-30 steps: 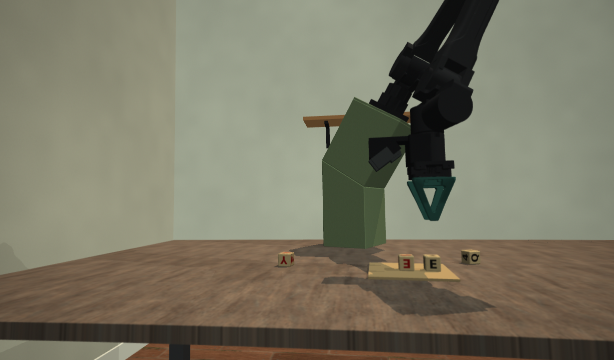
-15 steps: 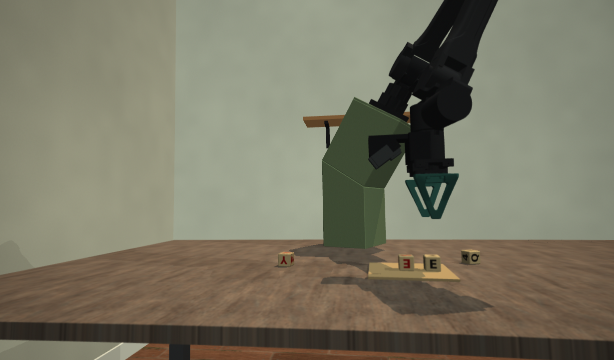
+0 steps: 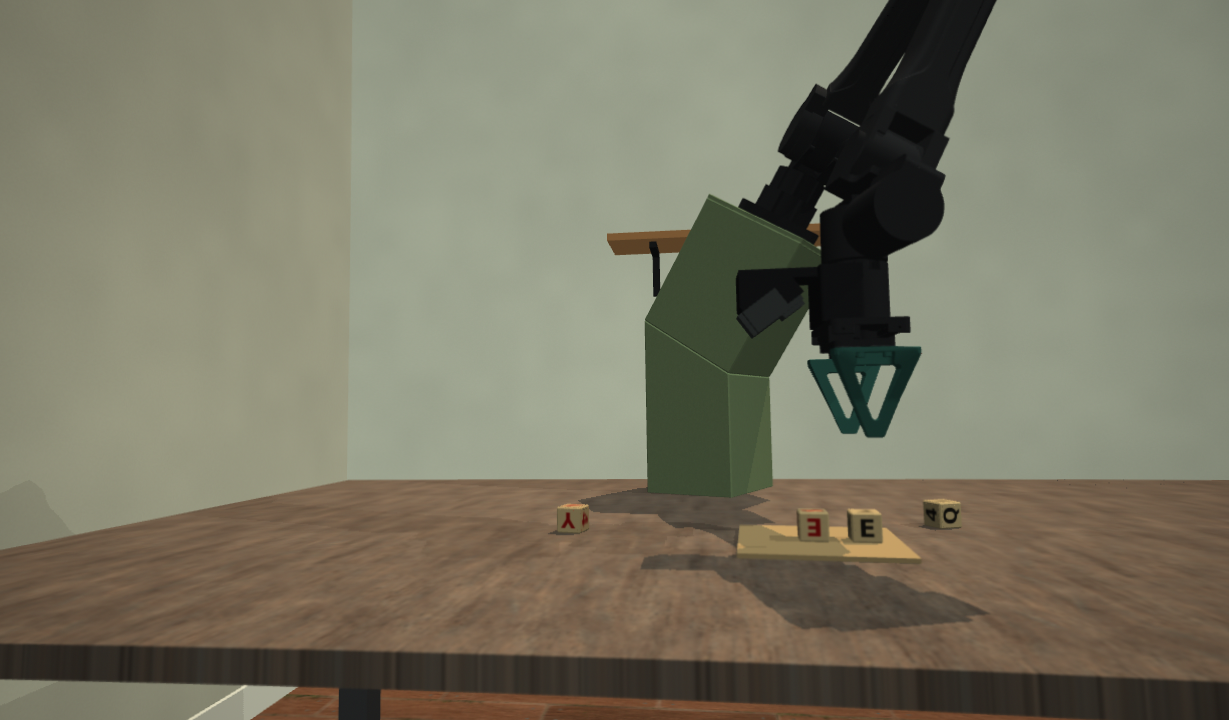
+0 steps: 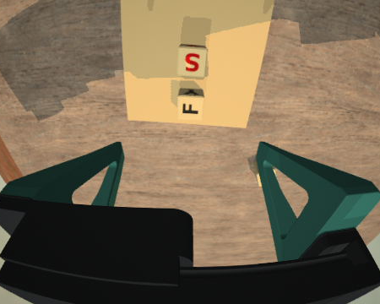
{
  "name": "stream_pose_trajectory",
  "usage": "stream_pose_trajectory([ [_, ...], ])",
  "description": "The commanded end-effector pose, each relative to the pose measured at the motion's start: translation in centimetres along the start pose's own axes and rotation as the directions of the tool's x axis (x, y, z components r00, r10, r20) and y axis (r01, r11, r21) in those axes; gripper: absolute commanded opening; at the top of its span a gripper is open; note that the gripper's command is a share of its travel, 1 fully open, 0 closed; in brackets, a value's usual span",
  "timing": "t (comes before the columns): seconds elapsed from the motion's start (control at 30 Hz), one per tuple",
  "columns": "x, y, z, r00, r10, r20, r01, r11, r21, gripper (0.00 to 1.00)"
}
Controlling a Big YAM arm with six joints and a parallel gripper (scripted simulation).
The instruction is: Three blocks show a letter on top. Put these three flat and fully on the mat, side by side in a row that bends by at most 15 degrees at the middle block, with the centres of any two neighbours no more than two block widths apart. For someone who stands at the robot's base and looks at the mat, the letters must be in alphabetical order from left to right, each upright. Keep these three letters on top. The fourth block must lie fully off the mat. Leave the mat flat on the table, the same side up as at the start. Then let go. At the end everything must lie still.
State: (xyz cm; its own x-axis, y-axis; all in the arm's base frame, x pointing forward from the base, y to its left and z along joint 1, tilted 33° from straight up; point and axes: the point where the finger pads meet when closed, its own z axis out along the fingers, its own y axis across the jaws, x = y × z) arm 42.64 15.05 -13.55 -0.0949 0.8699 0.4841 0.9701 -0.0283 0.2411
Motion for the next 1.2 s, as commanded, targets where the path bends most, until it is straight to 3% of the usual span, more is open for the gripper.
stream_pose_trajectory([
  [0.0,-1.1,0.0,-0.4,0.997,-0.076,0.007,0.076,0.997,0.002,1.00],
  [0.13,-1.3,-0.2,-0.2,0.990,-0.141,0.006,0.141,0.990,0.007,1.00],
  [0.17,-1.0,0.4,-0.6,0.982,-0.189,0.006,0.189,0.982,-0.009,1.00],
  [0.27,-1.5,0.1,-0.1,0.946,-0.323,0.005,0.323,0.946,0.001,1.00],
  [0.43,-1.9,0.3,-0.1,0.809,-0.587,0.007,0.587,0.809,-0.001,1.00],
  [0.63,-2.6,0.4,0.1,0.613,-0.790,0.008,0.790,0.613,0.003,1.00],
  [0.7,-2.6,0.4,0.1,0.613,-0.790,0.008,0.790,0.613,0.003,1.00],
  [0.73,-2.5,0.8,-0.2,0.518,-0.855,0.013,0.855,0.518,0.001,1.00],
  [0.97,-3.4,0.6,0.2,0.214,-0.977,0.009,0.977,0.215,0.010,1.00],
  [1.17,-4.1,0.6,0.3,-0.063,-0.998,0.003,0.998,-0.063,0.017,1.00],
])
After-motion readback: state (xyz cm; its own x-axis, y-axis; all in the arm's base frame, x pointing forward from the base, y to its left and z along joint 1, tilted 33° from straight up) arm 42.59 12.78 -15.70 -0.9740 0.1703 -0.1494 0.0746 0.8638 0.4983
